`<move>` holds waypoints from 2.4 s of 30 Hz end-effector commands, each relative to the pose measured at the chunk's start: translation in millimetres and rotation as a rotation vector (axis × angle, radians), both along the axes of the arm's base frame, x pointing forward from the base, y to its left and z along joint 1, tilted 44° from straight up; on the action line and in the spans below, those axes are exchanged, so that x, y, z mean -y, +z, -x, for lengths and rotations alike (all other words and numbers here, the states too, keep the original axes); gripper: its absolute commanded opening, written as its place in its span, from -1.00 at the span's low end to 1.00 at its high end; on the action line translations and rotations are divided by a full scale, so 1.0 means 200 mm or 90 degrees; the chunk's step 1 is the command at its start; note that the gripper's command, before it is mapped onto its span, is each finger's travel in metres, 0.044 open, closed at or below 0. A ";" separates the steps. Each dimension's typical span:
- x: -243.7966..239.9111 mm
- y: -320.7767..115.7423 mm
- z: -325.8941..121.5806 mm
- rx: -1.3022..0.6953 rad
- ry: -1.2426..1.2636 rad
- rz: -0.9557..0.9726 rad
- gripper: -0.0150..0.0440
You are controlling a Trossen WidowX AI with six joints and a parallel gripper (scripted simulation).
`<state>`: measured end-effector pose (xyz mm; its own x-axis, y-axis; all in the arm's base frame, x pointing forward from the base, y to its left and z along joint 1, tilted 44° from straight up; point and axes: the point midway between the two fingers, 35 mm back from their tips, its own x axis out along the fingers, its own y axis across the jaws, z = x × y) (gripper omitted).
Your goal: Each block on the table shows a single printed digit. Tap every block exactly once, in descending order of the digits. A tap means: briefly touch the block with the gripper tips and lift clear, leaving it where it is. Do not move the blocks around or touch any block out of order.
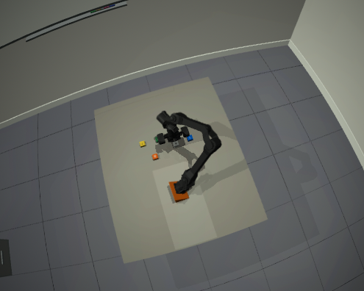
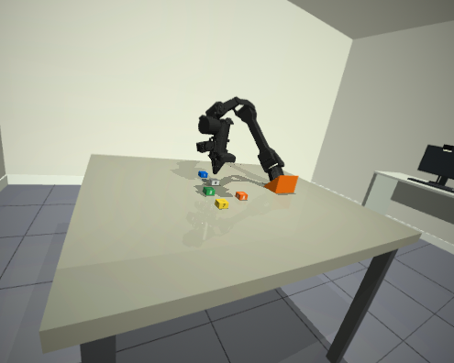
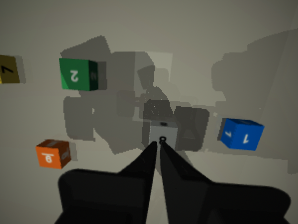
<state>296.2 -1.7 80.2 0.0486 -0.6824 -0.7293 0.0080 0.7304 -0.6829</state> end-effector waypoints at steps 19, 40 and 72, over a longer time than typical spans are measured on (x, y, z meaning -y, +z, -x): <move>0.11 -0.11 -0.01 0.001 0.004 0.004 -0.42; -0.28 0.29 0.02 -0.001 0.004 0.001 -0.42; -0.79 -0.65 -0.35 0.004 0.007 -0.004 -0.42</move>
<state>366.4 186.6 -21.3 0.0922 -0.6563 -0.7488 0.0001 0.7520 -0.6591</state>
